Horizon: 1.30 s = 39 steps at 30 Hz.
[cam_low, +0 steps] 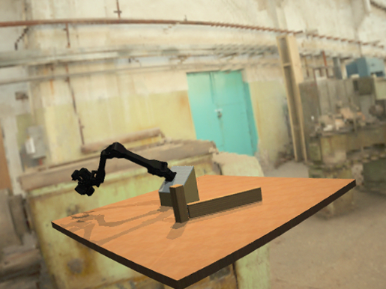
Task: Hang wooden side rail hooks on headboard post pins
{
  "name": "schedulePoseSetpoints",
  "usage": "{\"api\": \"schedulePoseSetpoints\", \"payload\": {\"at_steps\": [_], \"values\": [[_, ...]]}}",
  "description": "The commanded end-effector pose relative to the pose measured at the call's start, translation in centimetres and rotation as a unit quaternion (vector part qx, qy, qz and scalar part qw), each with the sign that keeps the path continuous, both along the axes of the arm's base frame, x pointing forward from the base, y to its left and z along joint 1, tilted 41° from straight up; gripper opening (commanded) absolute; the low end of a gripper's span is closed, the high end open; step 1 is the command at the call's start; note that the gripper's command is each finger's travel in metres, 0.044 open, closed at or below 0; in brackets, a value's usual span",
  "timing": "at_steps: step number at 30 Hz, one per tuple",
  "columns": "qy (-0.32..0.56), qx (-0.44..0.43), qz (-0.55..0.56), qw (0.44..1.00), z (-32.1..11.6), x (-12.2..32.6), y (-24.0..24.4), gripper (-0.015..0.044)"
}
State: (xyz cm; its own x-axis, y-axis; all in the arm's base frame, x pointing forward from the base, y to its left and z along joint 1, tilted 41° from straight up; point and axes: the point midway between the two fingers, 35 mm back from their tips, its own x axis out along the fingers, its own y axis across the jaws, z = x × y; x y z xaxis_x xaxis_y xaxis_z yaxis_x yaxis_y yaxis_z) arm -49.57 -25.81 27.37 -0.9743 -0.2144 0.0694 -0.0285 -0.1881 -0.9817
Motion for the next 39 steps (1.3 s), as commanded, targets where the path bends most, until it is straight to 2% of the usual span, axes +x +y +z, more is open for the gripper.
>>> {"api": "schedulePoseSetpoints", "payload": {"at_steps": [1, 2, 10, 14, 18, 26, 33, 39], "values": [[0.000, 0.000, 0.000, 1.000, 0.2, 0.0, 0.1, 0.0426], [0.000, 0.000, 0.000, 1.000, 0.5, -0.1, 0.4, 0.0440], [0.001, 0.002, 0.000, 1.000, 5.9, 0.1, 5.3, 0.0440], [0.001, 0.000, -0.006, 1.000, 5.2, 0.0, 5.1, 0.0440], [-0.005, -0.065, 0.031, 0.997, 5.7, 2.6, 2.1, 0.0440], [-0.088, -0.207, 0.118, 0.967, 4.4, 9.1, -5.2, 0.0440], [-0.187, -0.320, 0.184, 0.910, 2.9, 16.3, -10.5, 0.0440], [-0.282, -0.414, 0.223, 0.836, 1.7, 23.5, -14.1, 0.0440]]}}
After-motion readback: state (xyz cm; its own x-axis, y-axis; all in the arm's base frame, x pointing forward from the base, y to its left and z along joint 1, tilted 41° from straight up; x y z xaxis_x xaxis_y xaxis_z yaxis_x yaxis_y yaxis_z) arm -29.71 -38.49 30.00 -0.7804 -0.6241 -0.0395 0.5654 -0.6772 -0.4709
